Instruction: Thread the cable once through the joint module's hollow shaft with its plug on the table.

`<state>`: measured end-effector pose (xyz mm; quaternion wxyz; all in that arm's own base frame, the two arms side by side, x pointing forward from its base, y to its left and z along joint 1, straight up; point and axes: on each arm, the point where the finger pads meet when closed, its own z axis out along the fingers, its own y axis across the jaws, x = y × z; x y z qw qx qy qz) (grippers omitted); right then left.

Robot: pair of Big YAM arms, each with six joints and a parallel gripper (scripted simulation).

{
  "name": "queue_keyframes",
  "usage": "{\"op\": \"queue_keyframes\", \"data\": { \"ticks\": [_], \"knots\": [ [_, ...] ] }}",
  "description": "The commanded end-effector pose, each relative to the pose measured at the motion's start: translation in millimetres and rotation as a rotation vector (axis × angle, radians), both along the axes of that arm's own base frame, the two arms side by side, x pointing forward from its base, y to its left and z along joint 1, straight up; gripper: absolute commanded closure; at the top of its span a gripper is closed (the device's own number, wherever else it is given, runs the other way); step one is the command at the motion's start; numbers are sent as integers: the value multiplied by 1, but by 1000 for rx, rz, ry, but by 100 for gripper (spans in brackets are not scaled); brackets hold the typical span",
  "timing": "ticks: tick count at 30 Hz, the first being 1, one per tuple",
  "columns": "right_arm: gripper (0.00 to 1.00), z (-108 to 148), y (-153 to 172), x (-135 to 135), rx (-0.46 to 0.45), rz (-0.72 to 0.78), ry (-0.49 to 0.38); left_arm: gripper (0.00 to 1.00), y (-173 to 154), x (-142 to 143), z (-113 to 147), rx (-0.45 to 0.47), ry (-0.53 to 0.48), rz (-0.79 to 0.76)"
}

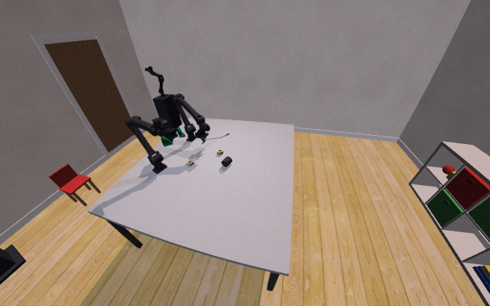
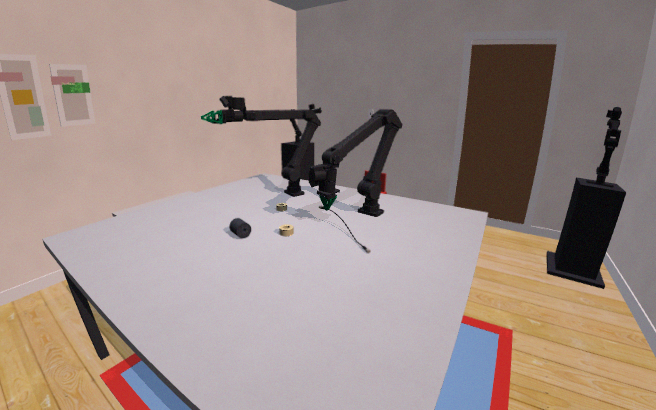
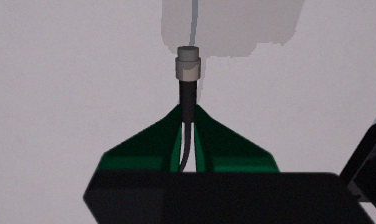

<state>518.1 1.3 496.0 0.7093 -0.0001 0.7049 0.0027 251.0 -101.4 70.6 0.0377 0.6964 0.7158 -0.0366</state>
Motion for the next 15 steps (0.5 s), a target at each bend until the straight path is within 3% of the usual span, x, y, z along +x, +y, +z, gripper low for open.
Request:
{"op": "queue_keyframes", "data": {
  "ticks": [1,6,15],
  "knots": [
    [0,49,4,1,7,7,-87,100,-7,29,21,-13,-36,-1],
    [0,49,4,1,7,7,-87,100,-11,37,23,-13,-35,-15],
    [0,49,4,1,7,7,-87,100,-26,101,39,-10,-33,-55]
  ]
}}
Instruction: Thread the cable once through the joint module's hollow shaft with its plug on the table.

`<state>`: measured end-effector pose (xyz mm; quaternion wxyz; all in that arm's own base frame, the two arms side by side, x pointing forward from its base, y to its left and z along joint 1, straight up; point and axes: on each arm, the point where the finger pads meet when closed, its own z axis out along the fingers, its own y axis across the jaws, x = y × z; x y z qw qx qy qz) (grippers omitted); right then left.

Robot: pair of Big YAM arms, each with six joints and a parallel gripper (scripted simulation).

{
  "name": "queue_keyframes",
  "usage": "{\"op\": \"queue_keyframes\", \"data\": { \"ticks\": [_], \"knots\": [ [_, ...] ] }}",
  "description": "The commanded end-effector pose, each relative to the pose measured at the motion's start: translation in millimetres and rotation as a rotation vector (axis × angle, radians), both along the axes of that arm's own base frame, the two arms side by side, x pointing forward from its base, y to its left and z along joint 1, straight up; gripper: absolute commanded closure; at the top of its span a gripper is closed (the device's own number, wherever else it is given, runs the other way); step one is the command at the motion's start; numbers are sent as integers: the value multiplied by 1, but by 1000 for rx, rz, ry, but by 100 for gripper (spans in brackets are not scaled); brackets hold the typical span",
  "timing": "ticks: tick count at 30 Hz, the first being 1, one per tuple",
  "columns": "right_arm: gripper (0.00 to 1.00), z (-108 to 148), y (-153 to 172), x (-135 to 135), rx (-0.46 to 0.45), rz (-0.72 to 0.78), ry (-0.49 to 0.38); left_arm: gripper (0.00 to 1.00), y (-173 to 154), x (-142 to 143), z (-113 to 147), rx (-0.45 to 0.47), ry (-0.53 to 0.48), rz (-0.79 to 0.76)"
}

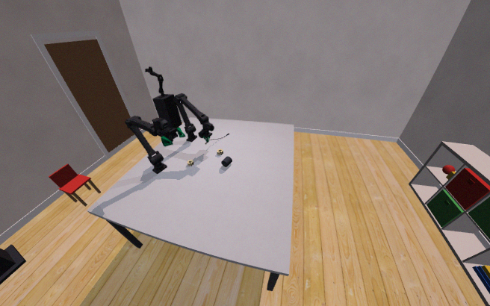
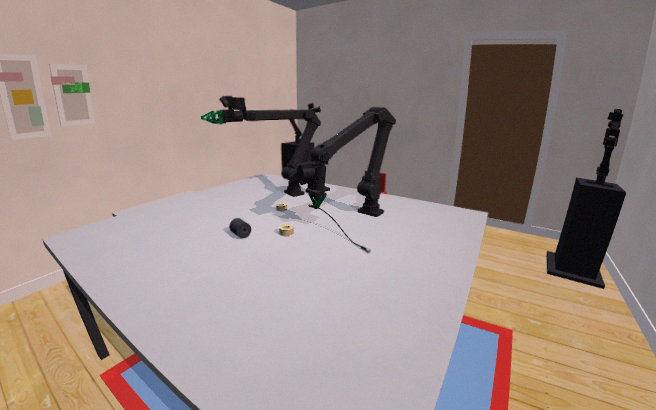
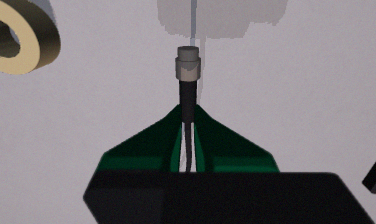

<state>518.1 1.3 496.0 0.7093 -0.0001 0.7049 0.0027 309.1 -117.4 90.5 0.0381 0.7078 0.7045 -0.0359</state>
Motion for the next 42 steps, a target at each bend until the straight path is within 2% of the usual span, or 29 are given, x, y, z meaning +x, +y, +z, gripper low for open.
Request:
{"op": "queue_keyframes", "data": {
  "ticks": [1,4,7,13,21,23,30,34,42],
  "knots": [
    [0,49,4,1,7,7,-87,100,-12,53,21,-11,-30,-30],
    [0,49,4,1,7,7,-87,100,-20,86,25,-9,-26,-52],
    [0,49,4,1,7,7,-87,100,-23,94,23,-6,-18,-62],
    [0,49,4,1,7,7,-87,100,-37,162,24,-4,-16,-98],
    [0,49,4,1,7,7,-87,100,-54,248,5,-1,-9,-151],
    [0,49,4,1,7,7,-87,100,-54,248,5,-1,-9,-151],
    [0,49,4,1,7,7,-87,100,-61,301,-16,-1,-12,-176],
    [0,49,4,1,7,7,-87,100,-64,321,-28,-1,-13,-186],
    [0,49,4,1,7,7,-87,100,-77,336,-38,-2,-19,-206]
  ]
}}
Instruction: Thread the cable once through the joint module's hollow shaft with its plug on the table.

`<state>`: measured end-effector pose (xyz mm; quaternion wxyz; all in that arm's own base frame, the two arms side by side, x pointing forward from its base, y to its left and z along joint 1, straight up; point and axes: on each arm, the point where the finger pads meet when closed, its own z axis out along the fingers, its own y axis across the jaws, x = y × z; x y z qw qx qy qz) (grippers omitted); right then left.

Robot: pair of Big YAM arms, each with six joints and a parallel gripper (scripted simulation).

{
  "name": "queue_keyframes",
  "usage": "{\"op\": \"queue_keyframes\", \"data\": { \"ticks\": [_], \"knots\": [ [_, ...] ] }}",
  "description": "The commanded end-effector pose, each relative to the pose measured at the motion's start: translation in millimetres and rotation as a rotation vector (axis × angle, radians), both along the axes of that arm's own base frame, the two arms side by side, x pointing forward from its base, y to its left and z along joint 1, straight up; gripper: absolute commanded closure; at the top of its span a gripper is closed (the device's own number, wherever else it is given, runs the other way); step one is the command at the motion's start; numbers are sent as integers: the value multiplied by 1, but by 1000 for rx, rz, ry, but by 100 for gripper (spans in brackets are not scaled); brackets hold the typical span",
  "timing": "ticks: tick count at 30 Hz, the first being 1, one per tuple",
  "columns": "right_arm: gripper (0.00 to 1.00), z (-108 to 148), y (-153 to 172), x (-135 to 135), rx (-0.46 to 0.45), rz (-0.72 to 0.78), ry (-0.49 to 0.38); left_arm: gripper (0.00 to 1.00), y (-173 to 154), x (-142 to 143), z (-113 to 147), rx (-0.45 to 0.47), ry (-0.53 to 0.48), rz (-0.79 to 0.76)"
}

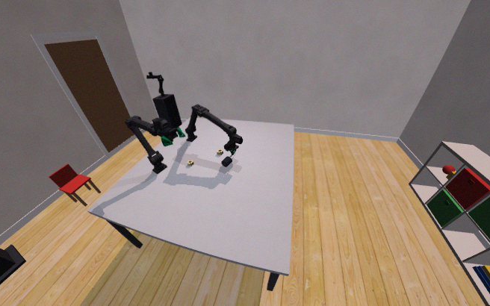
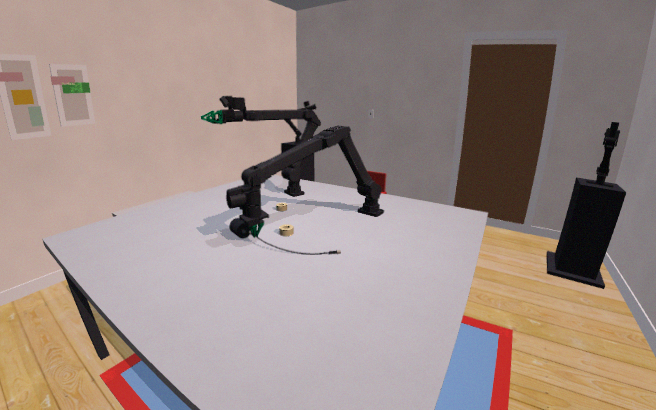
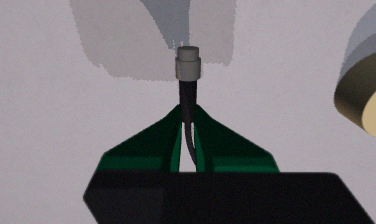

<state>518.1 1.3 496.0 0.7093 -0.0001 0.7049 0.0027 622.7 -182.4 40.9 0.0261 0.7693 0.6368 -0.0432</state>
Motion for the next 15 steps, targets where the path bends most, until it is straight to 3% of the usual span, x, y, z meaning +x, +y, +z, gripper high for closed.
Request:
{"op": "queue_keyframes", "data": {
  "ticks": [1,7,15],
  "knots": [
    [0,49,4,1,7,7,-87,100,-8,25,10,-12,-35,-17],
    [0,49,4,1,7,7,-87,100,-1,32,5,-10,-35,-3],
    [0,49,4,1,7,7,-87,100,-19,28,3,-10,-33,-4]
  ]
}}
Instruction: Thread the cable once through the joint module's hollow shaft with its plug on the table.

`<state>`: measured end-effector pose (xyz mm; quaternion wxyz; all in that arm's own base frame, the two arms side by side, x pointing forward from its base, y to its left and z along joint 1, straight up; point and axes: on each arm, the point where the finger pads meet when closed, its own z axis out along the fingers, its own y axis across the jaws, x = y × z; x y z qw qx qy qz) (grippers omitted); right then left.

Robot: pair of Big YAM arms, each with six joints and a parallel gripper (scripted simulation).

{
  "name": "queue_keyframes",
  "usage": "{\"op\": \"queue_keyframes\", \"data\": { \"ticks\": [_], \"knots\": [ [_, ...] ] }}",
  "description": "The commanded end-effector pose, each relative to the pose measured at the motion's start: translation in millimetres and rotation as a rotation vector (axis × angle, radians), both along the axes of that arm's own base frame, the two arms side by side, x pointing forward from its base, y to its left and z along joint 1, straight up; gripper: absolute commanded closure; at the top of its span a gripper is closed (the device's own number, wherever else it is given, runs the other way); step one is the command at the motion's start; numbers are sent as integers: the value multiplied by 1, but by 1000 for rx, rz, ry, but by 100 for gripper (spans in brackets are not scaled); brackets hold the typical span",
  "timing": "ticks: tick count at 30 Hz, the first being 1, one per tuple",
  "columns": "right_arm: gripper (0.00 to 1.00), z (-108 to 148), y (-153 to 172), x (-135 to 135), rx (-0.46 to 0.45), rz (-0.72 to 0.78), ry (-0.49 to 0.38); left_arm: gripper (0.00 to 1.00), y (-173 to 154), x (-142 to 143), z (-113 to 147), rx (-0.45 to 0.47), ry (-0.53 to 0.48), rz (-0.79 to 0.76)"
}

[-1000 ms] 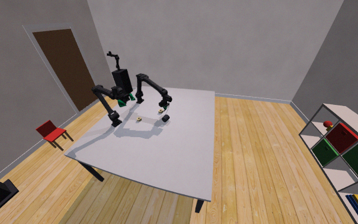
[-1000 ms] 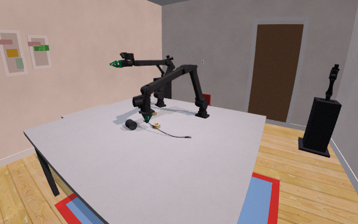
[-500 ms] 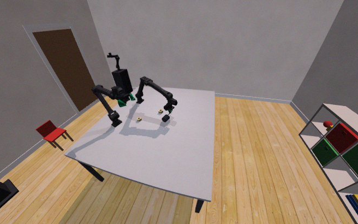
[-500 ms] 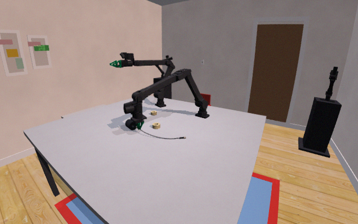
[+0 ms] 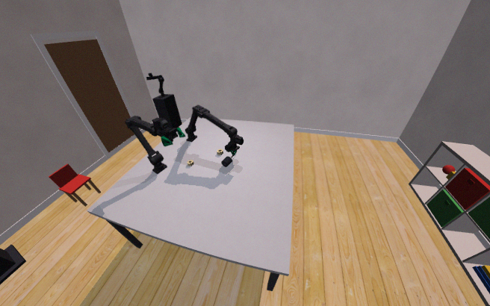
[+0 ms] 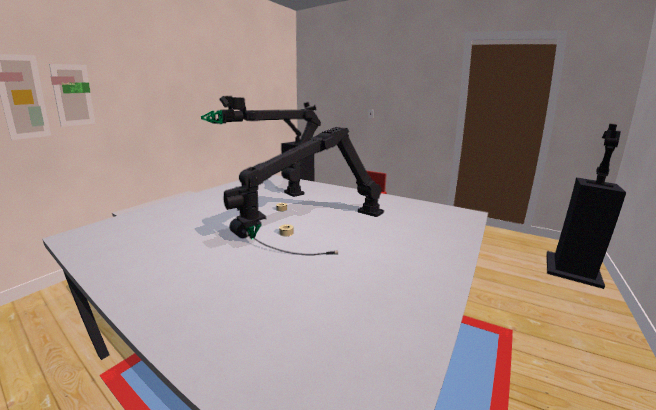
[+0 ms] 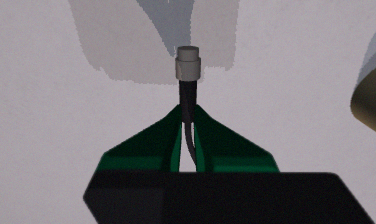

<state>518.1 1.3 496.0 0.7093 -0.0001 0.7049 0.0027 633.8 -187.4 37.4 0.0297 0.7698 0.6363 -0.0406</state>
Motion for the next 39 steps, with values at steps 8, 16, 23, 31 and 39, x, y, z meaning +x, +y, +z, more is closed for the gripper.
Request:
{"op": "queue_keyframes", "data": {
  "ticks": [8,16,23,31,39],
  "knots": [
    [0,49,4,1,7,7,-87,100,-23,15,7,-9,-27,-4],
    [0,49,4,1,7,7,-87,100,-31,18,7,-14,-46,-4],
    [0,49,4,1,7,7,-87,100,-36,16,6,-13,-44,-4],
    [0,49,4,1,7,7,-87,100,-40,14,4,-12,-41,-5],
    [0,49,4,1,7,7,-87,100,-39,11,3,-7,-32,-2]
  ]
}}
